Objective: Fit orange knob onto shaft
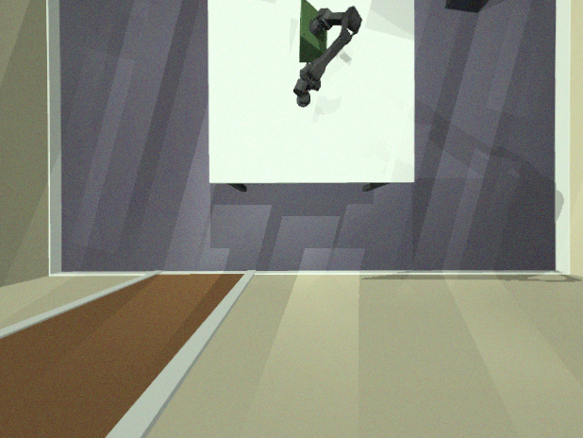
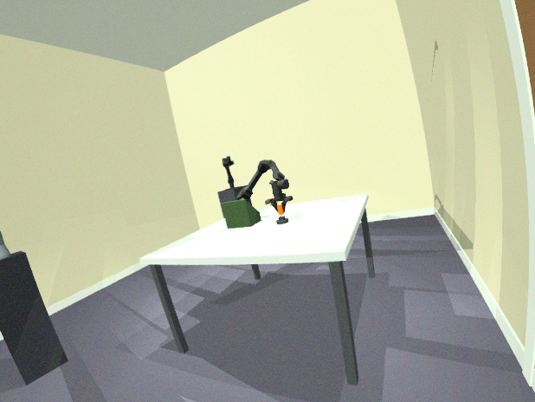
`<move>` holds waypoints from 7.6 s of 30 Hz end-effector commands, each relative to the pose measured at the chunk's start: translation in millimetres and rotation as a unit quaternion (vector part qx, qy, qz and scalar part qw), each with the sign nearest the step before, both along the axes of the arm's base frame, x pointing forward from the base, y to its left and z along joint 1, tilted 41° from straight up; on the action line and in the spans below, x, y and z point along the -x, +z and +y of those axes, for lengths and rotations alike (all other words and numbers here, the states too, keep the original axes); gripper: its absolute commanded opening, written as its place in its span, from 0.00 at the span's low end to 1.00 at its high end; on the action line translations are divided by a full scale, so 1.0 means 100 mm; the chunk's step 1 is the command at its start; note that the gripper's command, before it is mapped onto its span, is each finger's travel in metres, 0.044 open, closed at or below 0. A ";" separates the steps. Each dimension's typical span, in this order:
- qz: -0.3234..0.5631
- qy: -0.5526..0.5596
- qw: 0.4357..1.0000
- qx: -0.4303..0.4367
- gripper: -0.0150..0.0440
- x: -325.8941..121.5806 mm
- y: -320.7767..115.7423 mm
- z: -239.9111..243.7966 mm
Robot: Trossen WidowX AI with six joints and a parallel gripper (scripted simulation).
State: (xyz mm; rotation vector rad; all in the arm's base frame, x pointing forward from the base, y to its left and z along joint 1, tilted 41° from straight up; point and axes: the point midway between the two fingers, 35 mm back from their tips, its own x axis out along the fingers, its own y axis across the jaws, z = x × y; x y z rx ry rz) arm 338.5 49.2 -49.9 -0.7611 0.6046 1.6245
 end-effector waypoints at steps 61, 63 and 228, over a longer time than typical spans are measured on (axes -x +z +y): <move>-0.002 -0.001 1.000 -0.001 0.25 0.01 0.00 -0.01; -0.002 -0.001 1.000 -0.001 0.25 0.02 0.00 -0.01; -0.136 0.156 0.978 -0.022 0.25 0.04 0.01 -0.02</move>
